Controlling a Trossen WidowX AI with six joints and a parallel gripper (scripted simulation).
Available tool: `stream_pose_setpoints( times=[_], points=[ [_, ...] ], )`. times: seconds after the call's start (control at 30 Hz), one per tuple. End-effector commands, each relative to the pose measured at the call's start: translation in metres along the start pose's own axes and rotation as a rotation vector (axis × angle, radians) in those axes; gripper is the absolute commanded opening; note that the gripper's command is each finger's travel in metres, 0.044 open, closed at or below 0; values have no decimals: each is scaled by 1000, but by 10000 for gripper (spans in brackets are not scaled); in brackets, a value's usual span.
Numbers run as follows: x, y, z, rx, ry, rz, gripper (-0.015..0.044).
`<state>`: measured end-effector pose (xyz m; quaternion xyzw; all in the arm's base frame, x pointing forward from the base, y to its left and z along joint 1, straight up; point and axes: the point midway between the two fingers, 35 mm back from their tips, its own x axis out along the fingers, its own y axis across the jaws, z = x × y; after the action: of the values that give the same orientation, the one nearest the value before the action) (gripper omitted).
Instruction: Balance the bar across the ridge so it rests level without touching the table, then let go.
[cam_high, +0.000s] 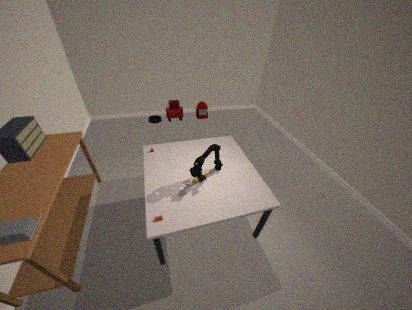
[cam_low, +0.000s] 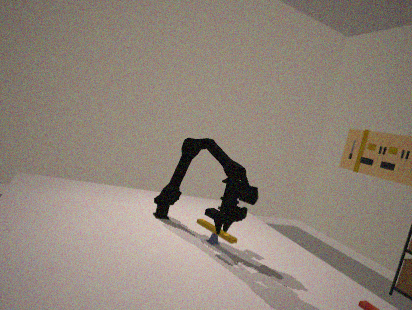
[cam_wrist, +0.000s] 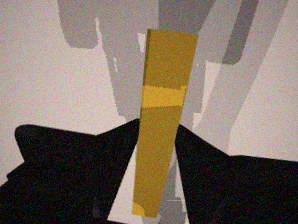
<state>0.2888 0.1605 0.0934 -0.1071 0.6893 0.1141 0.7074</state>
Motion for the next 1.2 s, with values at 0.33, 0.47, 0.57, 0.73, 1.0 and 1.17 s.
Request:
stream_pose_setpoints(
  times=[0.33, 0.47, 0.57, 0.73, 1.0, 1.17],
  points=[
    [0, 0, 0, 0, 0, 0, 0],
    [0, 0, 0, 0, 0, 0, 0],
    [0, 0, 0, 0, 0, 0, 0],
    [0, 0, 0, 0, 0, 0, 0],
    [0, 0, 0, 0, 0, 0, 0],
    [0, 0, 0, 0, 0, 0, 105]
  ],
)
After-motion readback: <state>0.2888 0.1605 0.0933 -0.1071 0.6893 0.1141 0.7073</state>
